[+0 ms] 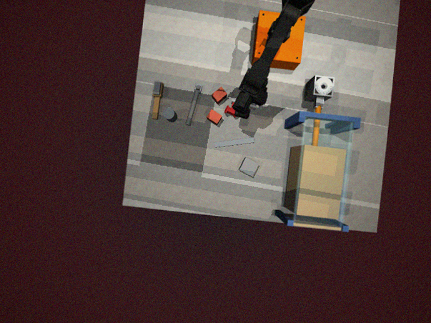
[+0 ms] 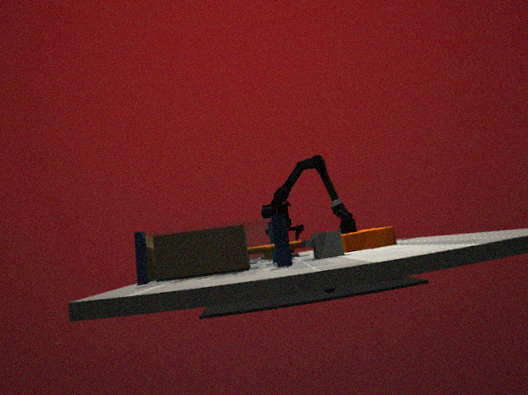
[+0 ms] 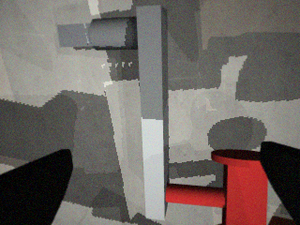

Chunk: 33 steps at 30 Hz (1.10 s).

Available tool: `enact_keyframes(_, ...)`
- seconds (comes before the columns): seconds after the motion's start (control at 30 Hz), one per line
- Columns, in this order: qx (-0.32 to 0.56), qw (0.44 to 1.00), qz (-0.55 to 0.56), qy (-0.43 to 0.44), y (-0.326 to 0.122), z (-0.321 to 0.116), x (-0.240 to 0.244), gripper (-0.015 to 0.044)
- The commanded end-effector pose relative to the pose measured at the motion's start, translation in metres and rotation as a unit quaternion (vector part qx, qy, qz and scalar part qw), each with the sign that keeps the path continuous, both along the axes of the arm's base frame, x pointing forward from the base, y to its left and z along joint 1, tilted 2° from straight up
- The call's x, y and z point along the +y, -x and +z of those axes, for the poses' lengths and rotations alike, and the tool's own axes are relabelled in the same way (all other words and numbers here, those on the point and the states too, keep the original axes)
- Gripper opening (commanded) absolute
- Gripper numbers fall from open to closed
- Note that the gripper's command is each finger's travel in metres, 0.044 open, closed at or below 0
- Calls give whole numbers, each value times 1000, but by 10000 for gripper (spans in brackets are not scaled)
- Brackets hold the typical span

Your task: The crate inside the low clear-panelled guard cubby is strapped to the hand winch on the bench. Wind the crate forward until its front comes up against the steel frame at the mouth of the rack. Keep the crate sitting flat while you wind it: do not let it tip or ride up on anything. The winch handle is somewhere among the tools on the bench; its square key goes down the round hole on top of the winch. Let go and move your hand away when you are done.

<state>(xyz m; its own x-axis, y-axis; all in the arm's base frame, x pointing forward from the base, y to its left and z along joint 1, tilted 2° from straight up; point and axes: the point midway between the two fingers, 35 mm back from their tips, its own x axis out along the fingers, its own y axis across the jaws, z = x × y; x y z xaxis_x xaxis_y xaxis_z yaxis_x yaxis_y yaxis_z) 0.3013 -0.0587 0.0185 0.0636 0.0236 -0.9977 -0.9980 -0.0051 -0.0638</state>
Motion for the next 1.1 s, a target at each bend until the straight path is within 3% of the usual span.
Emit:
enact_keyframes(0.0,10,1000,-2,0,2,-23,5,440)
enact_keyframes(0.73,10,1000,-2,-1,1,-45,6,440)
enact_keyframes(1.07,5,1000,1,-1,-2,-41,6,373)
